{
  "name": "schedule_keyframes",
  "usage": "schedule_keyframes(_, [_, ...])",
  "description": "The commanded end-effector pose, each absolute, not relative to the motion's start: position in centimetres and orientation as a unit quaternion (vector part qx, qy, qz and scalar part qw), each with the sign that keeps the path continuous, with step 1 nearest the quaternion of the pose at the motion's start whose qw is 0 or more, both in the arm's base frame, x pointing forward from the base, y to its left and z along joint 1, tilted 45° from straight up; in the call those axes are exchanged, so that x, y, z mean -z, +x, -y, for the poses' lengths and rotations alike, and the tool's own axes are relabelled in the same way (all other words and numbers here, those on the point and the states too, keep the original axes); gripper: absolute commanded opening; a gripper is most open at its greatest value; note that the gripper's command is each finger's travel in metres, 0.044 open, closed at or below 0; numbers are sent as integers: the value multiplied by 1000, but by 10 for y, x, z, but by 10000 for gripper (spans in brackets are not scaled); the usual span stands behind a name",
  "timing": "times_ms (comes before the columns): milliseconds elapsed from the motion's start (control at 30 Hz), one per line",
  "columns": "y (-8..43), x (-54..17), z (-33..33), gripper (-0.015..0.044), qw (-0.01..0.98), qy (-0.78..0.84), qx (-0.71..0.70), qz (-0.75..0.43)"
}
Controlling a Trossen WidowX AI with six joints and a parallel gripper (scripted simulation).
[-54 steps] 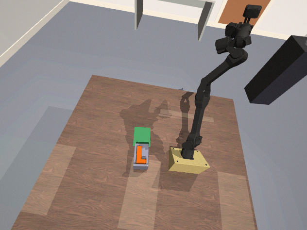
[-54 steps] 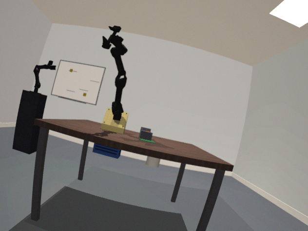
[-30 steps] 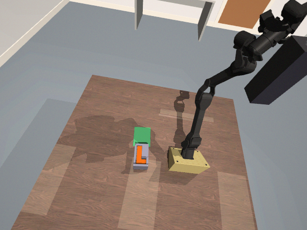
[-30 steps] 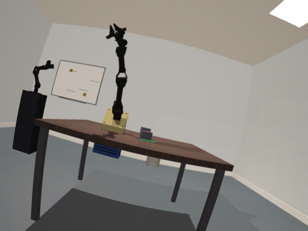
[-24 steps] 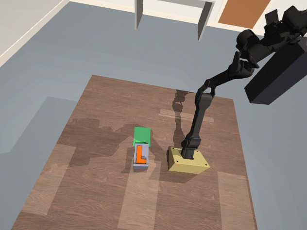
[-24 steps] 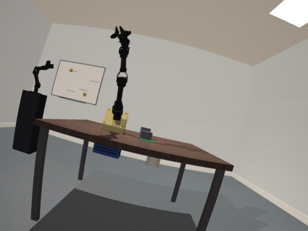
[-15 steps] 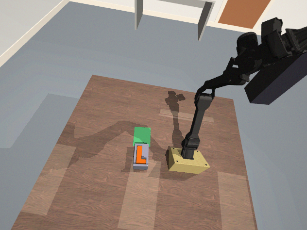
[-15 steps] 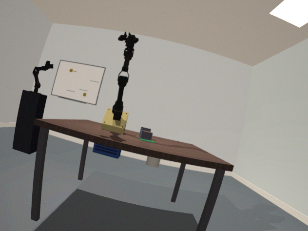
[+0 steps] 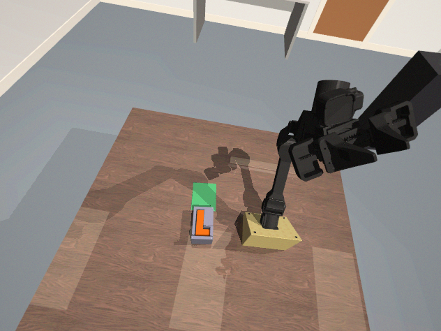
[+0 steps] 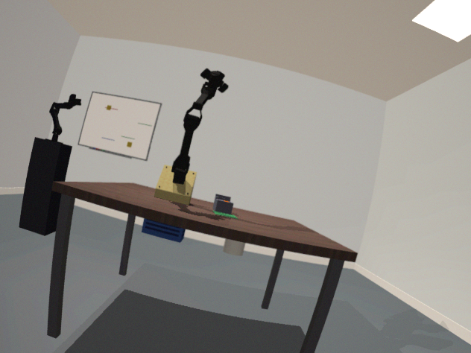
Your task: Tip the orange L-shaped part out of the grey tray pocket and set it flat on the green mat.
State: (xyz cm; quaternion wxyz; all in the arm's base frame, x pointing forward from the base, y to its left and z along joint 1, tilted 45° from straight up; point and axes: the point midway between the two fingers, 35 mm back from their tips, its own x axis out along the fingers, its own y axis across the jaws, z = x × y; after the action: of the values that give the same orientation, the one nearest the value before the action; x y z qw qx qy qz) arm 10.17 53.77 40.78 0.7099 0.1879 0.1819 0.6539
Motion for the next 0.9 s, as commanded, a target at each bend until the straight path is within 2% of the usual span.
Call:
schedule_keyframes(0, [155,-351,-532,180,763,155,-582,-237])
schedule_keyframes(400, [261,-207,-470,180,847,70,-365,-380])
schedule_keyframes(633, [305,-131,-401,180,862,10,-222,-455])
schedule_keyframes(867, [328,-66,-312,180,845,-57,-70,-527])
